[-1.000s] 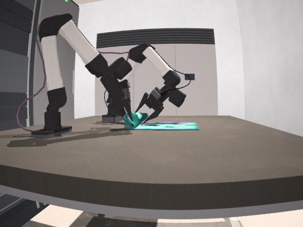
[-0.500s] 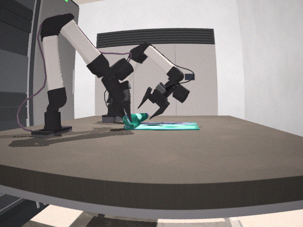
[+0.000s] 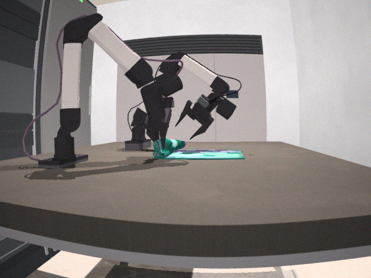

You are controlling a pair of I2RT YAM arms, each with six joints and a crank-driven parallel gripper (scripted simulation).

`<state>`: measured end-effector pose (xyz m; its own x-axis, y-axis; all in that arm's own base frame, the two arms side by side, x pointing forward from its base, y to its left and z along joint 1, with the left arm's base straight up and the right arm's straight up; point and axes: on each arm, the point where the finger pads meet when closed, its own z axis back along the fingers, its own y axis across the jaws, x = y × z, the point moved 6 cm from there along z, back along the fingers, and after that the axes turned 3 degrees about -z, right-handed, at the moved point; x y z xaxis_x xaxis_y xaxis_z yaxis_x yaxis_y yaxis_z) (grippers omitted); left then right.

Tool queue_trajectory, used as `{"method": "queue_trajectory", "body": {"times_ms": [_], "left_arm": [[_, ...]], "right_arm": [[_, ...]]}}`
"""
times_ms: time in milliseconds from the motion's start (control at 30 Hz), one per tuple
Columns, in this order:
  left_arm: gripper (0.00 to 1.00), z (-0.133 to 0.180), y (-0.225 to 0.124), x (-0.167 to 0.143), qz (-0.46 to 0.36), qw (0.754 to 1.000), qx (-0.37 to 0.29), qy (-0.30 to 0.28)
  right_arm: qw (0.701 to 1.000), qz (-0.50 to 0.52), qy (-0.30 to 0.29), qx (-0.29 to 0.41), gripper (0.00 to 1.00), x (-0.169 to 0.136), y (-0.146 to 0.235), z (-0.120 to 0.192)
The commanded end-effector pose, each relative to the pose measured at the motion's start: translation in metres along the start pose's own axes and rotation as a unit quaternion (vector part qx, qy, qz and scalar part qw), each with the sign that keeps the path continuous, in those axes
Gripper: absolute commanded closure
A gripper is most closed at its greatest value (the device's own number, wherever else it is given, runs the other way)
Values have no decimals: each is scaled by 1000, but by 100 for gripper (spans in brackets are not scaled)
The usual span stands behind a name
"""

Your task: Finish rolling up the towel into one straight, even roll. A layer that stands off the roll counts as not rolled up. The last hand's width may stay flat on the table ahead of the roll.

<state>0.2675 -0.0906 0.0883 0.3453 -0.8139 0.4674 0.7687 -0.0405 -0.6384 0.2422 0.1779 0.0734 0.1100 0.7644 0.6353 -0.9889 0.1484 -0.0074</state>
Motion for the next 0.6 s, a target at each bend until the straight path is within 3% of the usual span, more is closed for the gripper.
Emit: {"method": "queue_trajectory", "body": {"times_ms": [0,167,333,400,567], "left_arm": [[13,-3,-6,-1,-20,1000,10,11],[11,-9,-22,1,-79,993,87,6],[9,-19,-41,3,-151,971,185,0],[9,-19,-41,3,-151,971,185,0],[7,-32,-59,3,-223,933,281,-6]], "right_arm": [[997,-43,7,71,84,0,1,0],[987,-92,14,130,84,1,-6,0],[972,-140,20,188,84,1,-12,-1],[972,-140,20,188,84,1,-12,-1],[954,-182,26,239,84,1,-18,-3]]}}
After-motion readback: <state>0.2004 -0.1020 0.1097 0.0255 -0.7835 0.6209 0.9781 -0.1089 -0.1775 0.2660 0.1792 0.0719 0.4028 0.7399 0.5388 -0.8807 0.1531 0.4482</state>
